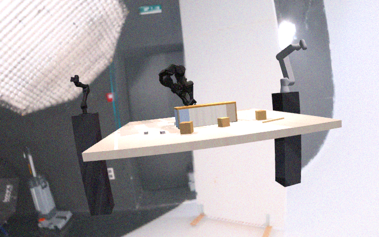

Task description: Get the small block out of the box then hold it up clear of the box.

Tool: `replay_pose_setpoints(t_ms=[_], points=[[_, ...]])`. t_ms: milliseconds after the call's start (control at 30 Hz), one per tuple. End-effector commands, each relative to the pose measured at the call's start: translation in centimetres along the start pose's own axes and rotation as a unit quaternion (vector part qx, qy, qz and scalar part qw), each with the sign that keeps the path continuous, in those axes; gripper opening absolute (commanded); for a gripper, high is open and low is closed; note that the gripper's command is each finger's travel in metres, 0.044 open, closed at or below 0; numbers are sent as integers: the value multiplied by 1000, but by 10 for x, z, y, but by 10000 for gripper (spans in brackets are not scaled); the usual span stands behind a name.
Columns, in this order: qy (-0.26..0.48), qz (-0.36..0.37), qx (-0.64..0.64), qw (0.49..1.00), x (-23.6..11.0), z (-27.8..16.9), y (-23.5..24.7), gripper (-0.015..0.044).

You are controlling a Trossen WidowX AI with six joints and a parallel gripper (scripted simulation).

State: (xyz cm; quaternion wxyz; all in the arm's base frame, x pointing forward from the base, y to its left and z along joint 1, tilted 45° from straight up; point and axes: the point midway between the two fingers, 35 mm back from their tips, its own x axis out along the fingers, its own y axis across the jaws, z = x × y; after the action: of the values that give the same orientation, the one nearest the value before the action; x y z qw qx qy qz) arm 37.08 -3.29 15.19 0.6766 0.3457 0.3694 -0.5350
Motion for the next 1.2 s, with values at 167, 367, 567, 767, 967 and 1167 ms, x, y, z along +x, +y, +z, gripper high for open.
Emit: replay_pose_setpoints(t_ms=[167,367,567,767,967,1167], points=[[-126,-132,37,983,20,-106,-48,400],[-217,-139,54,965,19,-131,-69,400],[-217,-139,54,965,19,-131,-69,400],[-217,-139,54,965,19,-131,-69,400],[-218,-140,53,964,26,-129,-70,400],[-219,-142,51,964,35,-127,-72,400]])
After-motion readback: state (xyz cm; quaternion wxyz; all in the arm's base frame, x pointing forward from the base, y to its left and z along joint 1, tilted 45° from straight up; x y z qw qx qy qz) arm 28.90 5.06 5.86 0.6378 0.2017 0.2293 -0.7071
